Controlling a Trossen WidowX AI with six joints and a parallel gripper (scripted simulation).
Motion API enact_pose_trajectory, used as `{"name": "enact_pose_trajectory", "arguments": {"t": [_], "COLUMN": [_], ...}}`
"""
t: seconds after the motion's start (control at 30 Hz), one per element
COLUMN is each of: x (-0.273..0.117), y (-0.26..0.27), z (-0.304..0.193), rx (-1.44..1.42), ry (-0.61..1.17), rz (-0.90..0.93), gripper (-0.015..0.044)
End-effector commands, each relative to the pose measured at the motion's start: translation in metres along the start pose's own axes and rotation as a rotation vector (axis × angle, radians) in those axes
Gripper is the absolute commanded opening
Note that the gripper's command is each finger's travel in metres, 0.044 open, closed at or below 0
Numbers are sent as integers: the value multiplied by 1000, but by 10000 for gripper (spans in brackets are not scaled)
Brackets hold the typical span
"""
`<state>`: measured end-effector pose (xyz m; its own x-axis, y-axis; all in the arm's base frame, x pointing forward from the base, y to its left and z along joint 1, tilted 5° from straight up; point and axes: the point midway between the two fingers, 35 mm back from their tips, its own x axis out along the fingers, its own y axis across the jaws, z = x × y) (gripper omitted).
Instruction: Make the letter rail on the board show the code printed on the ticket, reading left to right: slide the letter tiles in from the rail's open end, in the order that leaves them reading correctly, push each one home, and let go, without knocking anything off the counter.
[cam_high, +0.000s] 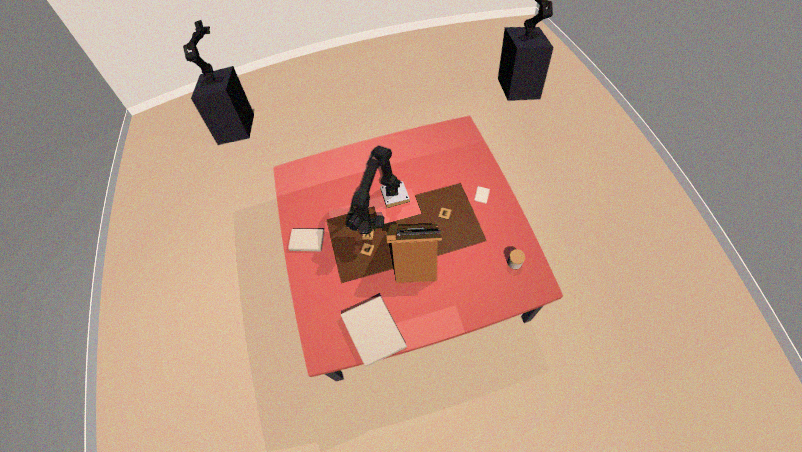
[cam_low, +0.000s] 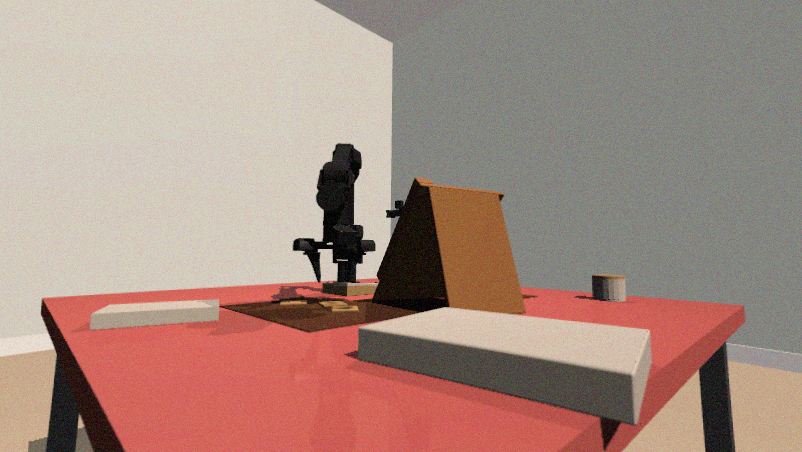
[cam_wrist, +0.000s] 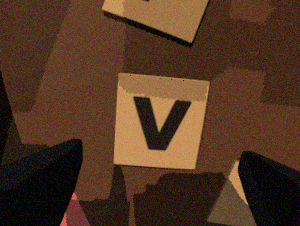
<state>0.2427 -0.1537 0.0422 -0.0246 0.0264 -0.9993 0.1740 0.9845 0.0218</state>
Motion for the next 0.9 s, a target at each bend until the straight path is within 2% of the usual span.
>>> {"name": "enact_pose_trajectory", "arguments": {"t": [0.0, 0.1, 0.87], "x": [19, 34, 34], "y": [0, -1, -2], "z": [-3, -4, -4], "rx": [6, 6, 6], "ry": [19, 19, 19], "rz": [1, 1, 1], "gripper": [340, 340, 340]}}
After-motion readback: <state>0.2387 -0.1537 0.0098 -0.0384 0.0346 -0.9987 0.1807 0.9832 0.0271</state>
